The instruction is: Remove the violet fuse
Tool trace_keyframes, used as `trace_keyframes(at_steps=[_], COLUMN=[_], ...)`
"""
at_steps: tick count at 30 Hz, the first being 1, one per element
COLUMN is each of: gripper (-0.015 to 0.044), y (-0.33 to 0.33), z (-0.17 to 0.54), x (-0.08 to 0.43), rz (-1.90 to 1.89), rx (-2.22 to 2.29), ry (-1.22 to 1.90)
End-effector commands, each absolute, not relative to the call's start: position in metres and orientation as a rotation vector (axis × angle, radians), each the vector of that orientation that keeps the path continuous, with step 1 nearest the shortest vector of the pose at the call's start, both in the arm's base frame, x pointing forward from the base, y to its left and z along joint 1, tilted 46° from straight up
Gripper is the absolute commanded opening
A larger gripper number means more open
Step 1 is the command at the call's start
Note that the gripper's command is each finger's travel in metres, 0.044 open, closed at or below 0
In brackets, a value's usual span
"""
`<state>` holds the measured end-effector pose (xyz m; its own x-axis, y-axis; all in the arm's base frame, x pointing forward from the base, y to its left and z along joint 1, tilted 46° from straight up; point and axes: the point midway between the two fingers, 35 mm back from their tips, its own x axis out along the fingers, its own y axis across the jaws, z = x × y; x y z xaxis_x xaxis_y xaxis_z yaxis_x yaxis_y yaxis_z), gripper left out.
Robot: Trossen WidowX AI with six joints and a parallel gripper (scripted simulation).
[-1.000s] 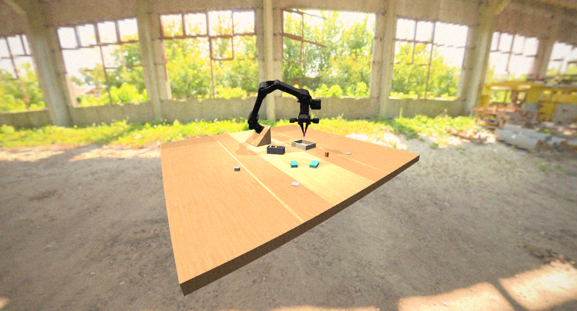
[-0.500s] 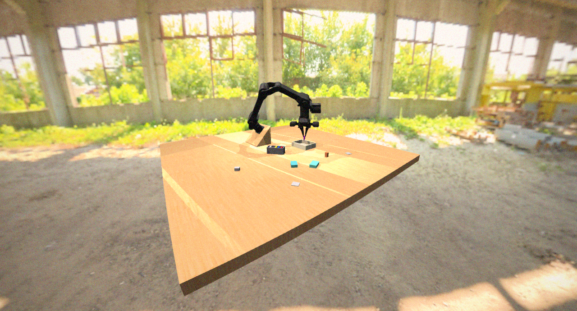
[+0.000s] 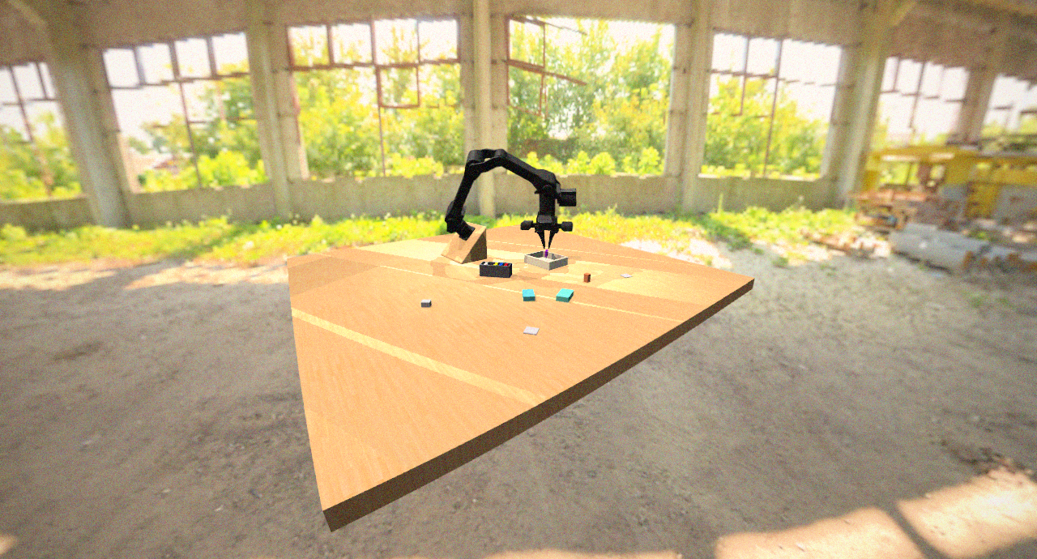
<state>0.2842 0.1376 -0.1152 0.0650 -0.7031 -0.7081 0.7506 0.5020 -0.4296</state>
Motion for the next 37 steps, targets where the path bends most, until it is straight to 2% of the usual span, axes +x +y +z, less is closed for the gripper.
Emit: trace_keyframes(at_steps=[1,8,12,37], gripper=[0.0158,0.0330,0.0330,0.0330], y=[0.138,0.140,0.164,0.160], z=[-0.115,-0.113,-0.089,-0.093], x=[0.284,0.284,0.280,0.279], rz=[-1.097,-1.097,-1.097,-1.100], rx=[0.056,0.055,0.044,0.026], ry=[1.031,1.031,1.031,1.031])
